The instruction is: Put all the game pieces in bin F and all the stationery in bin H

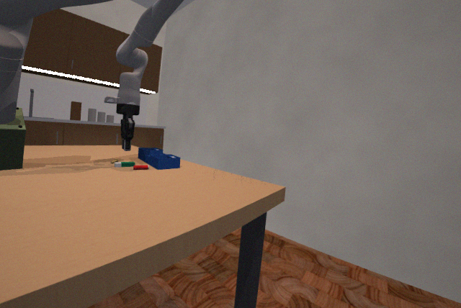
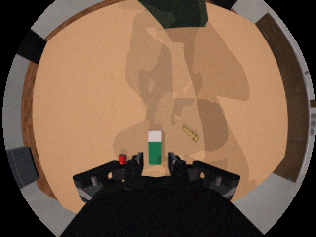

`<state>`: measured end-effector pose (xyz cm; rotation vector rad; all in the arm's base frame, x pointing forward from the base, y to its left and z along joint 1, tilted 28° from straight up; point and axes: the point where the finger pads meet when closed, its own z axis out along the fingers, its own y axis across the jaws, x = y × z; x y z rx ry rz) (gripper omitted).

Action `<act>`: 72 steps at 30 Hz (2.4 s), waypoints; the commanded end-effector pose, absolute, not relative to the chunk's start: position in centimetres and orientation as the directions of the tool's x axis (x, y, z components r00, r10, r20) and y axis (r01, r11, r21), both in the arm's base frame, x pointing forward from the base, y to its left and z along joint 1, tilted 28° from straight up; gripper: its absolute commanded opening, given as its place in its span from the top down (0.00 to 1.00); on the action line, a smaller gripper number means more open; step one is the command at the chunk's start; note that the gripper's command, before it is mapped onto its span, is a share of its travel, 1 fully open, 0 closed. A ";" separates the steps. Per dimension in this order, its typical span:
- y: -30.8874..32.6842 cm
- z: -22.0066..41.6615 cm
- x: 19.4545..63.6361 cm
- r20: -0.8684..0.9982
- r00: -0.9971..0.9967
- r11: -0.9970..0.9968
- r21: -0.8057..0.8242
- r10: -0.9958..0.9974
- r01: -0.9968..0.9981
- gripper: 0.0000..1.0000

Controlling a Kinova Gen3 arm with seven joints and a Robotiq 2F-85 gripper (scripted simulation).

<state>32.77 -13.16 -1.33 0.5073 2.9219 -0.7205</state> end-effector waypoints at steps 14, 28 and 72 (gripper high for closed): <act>-15.1 -5.1 32.2 -0.157 -0.941 0.831 -0.441 0.300 0.338 0.62; -15.5 -5.5 32.5 -0.160 -0.939 0.830 -0.441 0.303 0.343 0.62; -15.7 -6.0 32.4 -0.154 -0.942 0.833 -0.441 0.297 0.335 0.81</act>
